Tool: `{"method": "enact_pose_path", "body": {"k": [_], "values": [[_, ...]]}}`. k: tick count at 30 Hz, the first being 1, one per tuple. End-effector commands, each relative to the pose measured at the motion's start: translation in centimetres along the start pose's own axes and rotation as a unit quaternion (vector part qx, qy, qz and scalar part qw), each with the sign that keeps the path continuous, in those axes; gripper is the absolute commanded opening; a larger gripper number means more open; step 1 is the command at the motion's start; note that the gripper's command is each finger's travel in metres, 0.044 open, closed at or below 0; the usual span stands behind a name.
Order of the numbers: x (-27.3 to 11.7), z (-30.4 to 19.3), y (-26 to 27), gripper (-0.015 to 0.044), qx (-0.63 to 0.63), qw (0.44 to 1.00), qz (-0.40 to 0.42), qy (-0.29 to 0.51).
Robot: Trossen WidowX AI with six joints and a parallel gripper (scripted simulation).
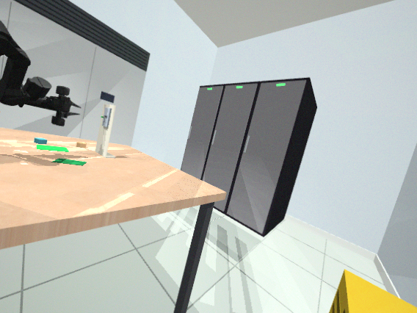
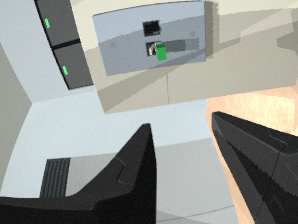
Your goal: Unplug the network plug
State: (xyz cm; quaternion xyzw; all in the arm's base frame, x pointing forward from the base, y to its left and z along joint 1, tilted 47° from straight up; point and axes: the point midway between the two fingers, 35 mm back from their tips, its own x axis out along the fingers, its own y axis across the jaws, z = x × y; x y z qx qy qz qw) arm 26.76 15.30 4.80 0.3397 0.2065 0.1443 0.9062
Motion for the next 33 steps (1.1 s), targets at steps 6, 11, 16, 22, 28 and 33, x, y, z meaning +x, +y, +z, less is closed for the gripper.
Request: {"method": "enact_pose_path", "body": {"k": [6, 11, 16, 22, 28, 33], "values": [[2.6, 0.3, -0.1, 0.0156, 0.004, 1.000, -0.001, 0.004], [4.8, 0.9, -0.1, 0.0156, 0.004, 1.000, -0.001, 0.004], [5.5, 1.1, -0.2, 0.0156, 0.004, 1.000, -0.001, 0.004], [6.1, 1.3, -0.1, 0.0156, 0.004, 1.000, 0.000, 0.004], [7.0, 1.5, -0.1, 0.0156, 0.004, 1.000, 0.000, 0.003], [7.8, 1.7, -0.1, 0.0156, 0.004, 1.000, 0.000, 0.003]]}}
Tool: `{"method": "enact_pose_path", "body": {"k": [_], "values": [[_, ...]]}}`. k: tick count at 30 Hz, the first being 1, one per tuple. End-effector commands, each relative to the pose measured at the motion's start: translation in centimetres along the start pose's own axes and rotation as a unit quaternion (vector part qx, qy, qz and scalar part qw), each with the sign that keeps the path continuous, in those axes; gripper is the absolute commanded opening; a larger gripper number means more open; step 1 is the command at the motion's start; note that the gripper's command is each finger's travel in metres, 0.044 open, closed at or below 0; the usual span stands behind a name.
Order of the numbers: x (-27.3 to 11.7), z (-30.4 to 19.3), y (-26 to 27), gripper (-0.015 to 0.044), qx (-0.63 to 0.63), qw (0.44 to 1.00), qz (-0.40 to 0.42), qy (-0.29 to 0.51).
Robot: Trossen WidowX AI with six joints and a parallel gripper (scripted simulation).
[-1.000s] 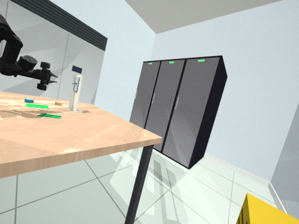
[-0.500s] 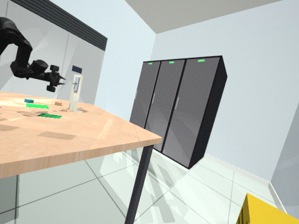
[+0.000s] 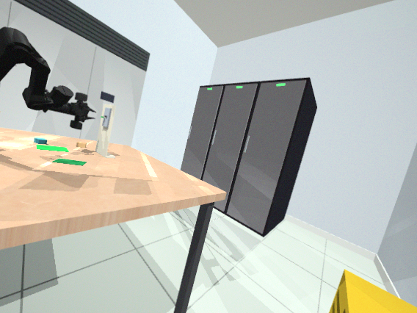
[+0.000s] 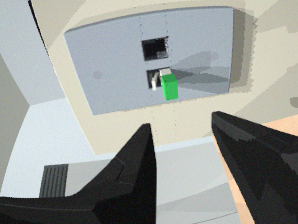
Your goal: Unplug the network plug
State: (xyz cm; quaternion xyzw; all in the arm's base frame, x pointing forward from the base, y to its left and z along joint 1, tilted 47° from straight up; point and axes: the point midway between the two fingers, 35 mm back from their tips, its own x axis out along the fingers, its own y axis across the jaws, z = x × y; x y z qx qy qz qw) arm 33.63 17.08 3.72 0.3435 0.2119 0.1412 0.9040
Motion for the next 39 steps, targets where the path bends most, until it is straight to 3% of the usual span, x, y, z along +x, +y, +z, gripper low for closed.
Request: {"method": "enact_pose_path", "body": {"k": [1, 28, 39], "values": [[0.9, 0.2, 0.2, 0.0156, -0.002, 1.000, 0.003, 0.000], [4.2, 1.2, 0.2, 0.0156, -0.002, 1.000, 0.004, -0.001], [4.2, 1.2, 0.2, 0.0083, -0.002, 1.000, 0.004, -0.001]]}}
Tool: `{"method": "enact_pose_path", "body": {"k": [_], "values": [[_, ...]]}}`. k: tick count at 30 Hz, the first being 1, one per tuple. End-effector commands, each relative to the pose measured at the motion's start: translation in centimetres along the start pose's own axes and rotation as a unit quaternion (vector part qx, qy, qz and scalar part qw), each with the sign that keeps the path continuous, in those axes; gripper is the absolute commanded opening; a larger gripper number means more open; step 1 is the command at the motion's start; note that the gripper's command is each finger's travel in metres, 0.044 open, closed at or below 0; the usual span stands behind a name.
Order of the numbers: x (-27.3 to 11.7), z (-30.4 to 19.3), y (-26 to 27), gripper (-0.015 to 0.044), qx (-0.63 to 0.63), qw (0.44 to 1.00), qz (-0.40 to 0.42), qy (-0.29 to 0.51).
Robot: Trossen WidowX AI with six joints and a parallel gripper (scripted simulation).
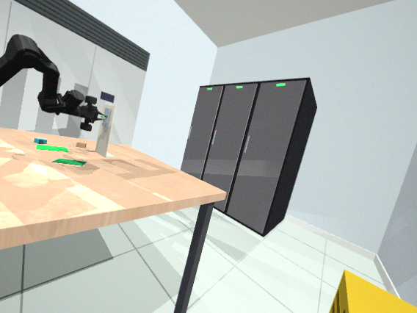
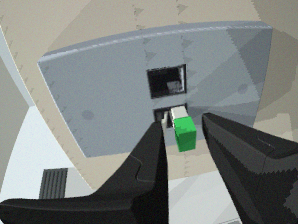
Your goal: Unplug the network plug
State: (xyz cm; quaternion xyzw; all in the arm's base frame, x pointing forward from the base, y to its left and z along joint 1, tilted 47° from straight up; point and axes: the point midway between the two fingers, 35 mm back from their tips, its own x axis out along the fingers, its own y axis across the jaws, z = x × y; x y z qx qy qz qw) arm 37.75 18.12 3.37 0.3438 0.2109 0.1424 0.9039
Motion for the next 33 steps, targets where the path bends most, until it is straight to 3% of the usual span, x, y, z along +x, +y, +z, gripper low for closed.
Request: {"method": "enact_pose_path", "body": {"k": [1, 13, 33], "values": [[0.15, 0.08, 0.15, 0.0076, -0.002, 1.000, 0.002, -0.001], [0.15, 0.08, 0.15, 0.0000, -0.002, 1.000, 0.002, -0.001], [-0.77, -0.18, 0.13, 0.0000, -0.002, 1.000, 0.002, 0.000]]}}
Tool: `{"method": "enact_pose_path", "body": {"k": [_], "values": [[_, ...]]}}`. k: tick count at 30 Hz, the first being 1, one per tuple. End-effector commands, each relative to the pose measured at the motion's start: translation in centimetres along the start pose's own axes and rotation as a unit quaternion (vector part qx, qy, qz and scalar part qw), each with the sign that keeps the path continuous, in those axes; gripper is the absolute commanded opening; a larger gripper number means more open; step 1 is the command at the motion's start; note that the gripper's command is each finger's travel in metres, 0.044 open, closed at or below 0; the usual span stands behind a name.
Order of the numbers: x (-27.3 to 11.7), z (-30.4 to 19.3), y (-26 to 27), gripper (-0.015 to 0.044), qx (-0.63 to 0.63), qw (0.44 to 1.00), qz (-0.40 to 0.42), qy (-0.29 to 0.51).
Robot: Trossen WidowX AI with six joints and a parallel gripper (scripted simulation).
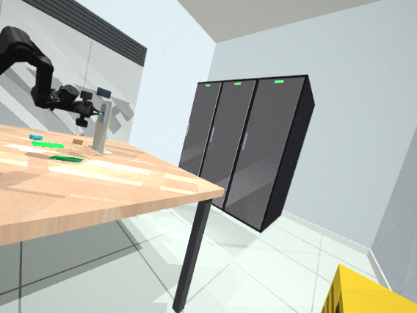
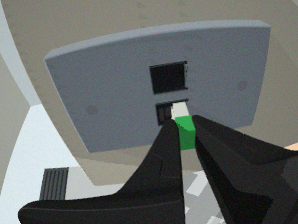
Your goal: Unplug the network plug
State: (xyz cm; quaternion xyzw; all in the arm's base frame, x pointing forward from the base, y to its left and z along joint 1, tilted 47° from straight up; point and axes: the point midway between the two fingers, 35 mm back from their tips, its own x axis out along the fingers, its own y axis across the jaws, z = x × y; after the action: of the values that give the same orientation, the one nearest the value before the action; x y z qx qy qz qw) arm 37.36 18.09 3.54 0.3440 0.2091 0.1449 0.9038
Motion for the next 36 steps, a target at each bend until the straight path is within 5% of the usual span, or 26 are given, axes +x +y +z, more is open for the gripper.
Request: {"method": "enact_pose_path", "body": {"k": [1, 36], "values": [[-0.4, -0.1, 0.0, 0.0000, -0.001, 1.000, -0.001, 0.000], [-2.3, -0.7, 0.0, 0.0000, -0.001, 1.000, -0.001, 0.001]]}}
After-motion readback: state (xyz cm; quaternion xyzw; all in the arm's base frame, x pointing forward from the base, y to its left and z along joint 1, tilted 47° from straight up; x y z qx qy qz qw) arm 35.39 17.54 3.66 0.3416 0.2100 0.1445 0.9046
